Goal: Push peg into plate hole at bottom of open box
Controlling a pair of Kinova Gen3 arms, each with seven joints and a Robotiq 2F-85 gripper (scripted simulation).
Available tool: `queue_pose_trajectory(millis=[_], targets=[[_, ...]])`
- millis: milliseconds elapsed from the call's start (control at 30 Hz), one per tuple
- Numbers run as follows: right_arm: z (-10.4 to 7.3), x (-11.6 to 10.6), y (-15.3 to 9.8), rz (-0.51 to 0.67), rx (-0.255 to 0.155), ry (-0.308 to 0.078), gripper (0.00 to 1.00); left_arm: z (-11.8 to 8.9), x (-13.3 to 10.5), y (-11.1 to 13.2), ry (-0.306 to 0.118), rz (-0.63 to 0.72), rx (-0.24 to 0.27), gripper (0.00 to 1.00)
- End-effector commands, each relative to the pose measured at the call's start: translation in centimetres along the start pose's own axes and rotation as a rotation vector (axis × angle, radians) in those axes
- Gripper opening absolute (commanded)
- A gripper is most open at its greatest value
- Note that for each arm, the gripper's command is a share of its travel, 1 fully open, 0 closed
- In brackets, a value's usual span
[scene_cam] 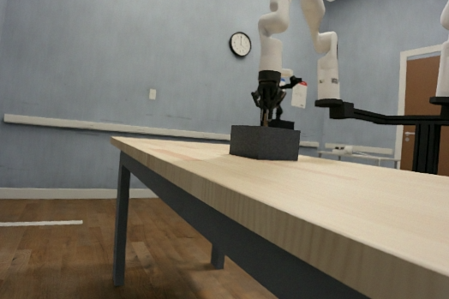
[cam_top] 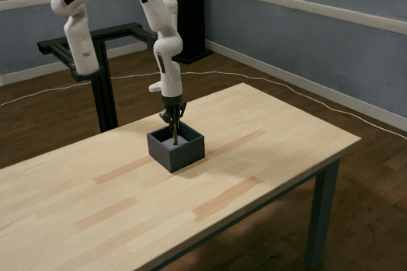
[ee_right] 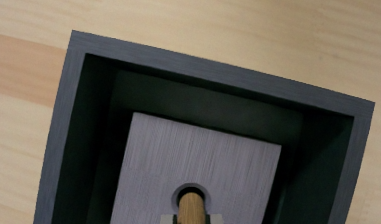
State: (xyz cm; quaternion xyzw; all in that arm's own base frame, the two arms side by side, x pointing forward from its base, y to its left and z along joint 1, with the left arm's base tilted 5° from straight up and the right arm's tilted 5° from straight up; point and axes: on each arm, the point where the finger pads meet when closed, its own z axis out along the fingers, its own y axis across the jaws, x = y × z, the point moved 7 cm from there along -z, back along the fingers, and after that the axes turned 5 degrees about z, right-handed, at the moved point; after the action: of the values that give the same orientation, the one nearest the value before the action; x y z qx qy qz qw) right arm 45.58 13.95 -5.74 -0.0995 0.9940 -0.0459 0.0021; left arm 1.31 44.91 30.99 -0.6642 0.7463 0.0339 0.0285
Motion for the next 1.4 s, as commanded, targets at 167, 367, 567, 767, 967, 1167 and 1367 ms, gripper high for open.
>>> queue_pose_trajectory(millis=[167,367,567,767,967,1167,1367], targets=[[0.2,-0.1,0.0,0.0,0.0,-0.002,0.099,-0.1,0.0,0.0,-0.002,0.0,0.0,1.0],[1.2,-0.1,0.0,0.0,0.0,-0.002,0.099,-0.1,0.0,0.0,-0.002,0.0,0.0,1.0],[1.9,-0.1,0.0,0.0,0.0,-0.002,0.099,-0.1,0.0,0.0,-0.002,0.0,0.0,1.0],[2.0,-0.1,0.0,0.0,0.0,-0.002,0.099,-0.1,0.0,0.0,-0.002,0.0,0.0,1.0],[2.0,-0.1,0.0,0.0,0.0,-0.002,0.099,-0.1,0.0,0.0,-0.002,0.0,0.0,1.0],[2.0,-0.1,0.0,0.0,0.0,-0.002,0.099,-0.1,0.0,0.0,-0.002,0.0,0.0,1.0],[2.2,-0.1,0.0,0.0,0.0,-0.002,0.099,-0.1,0.0,0.0,-0.002,0.0,0.0,1.0]])
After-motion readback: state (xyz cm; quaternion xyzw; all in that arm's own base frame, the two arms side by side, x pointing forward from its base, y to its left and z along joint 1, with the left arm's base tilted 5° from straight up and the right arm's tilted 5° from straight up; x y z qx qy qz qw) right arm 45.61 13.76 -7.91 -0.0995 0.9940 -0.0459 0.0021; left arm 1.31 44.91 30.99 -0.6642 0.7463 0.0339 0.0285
